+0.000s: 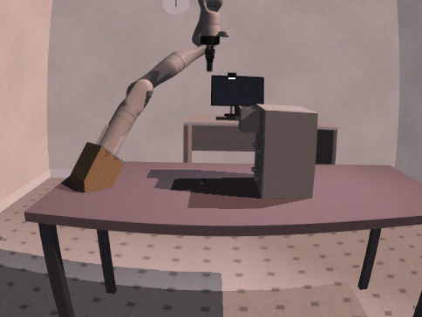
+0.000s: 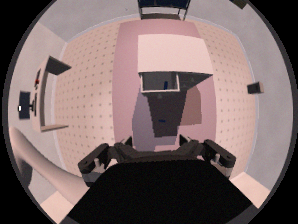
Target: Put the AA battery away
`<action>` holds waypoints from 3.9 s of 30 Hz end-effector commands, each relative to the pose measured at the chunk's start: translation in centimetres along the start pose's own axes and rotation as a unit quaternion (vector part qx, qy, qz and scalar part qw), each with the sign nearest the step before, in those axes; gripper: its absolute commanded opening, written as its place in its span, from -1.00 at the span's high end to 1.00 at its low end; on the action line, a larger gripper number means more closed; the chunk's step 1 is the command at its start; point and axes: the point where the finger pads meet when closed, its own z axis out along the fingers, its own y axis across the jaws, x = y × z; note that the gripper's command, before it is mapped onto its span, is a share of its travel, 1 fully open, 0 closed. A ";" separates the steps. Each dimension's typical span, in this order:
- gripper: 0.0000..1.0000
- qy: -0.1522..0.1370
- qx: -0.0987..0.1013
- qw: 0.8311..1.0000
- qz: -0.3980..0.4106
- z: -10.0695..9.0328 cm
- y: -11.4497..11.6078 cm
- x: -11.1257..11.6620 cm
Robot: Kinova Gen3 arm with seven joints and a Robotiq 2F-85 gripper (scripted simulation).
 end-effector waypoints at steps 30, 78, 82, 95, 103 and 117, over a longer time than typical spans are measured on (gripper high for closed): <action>-1.00 0.003 -0.001 1.000 0.028 0.9 0.0 0.9; -1.00 0.023 -0.010 0.962 0.272 9.4 0.1 9.4; -1.00 0.024 -0.011 0.959 0.281 9.7 0.1 9.8; -1.00 0.024 -0.011 0.957 0.288 9.9 0.1 10.0; -1.00 0.024 -0.011 0.957 0.288 9.9 0.1 10.0; -1.00 0.024 -0.011 0.957 0.288 9.9 0.1 10.0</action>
